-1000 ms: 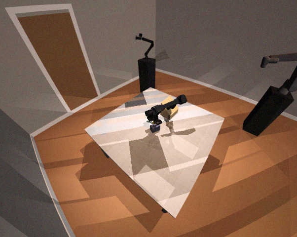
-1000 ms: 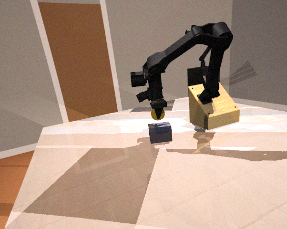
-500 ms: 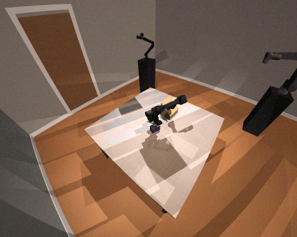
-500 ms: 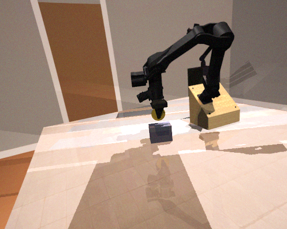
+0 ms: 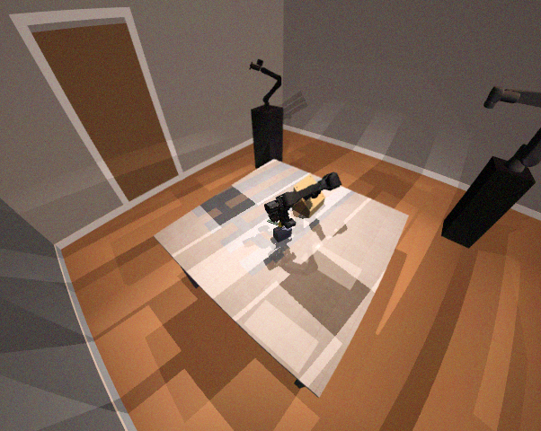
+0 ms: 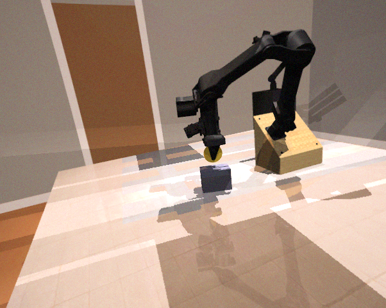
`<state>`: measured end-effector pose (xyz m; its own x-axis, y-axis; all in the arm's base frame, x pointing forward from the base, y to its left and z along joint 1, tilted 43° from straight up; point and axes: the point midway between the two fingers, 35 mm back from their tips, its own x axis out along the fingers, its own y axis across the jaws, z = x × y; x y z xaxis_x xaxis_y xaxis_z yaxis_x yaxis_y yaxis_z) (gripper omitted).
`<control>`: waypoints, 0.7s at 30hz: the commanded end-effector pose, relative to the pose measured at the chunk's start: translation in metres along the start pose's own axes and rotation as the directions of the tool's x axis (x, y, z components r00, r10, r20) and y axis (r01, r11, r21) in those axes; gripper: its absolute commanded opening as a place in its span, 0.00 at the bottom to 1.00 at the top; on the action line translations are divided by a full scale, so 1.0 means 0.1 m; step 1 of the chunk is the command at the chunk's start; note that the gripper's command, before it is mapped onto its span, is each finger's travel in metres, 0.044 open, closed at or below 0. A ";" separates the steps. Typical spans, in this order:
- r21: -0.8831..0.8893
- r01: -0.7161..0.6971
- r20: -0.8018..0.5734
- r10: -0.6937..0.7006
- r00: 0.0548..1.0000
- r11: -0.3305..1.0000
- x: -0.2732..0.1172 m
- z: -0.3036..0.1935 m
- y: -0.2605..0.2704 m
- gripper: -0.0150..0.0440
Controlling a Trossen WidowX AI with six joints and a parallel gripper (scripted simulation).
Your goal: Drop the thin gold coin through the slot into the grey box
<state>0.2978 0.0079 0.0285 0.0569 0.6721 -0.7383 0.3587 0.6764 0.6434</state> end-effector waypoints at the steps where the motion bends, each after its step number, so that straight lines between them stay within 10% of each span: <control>1: 0.005 -0.001 -0.002 0.001 1.000 1.000 0.03 -0.01 0.00 0.25; 21: 0.010 -0.001 -0.002 0.001 1.000 1.000 0.13 -0.02 0.01 0.25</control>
<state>0.2972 0.0157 0.0211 0.0559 0.6691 -0.7411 0.3631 0.6778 0.6393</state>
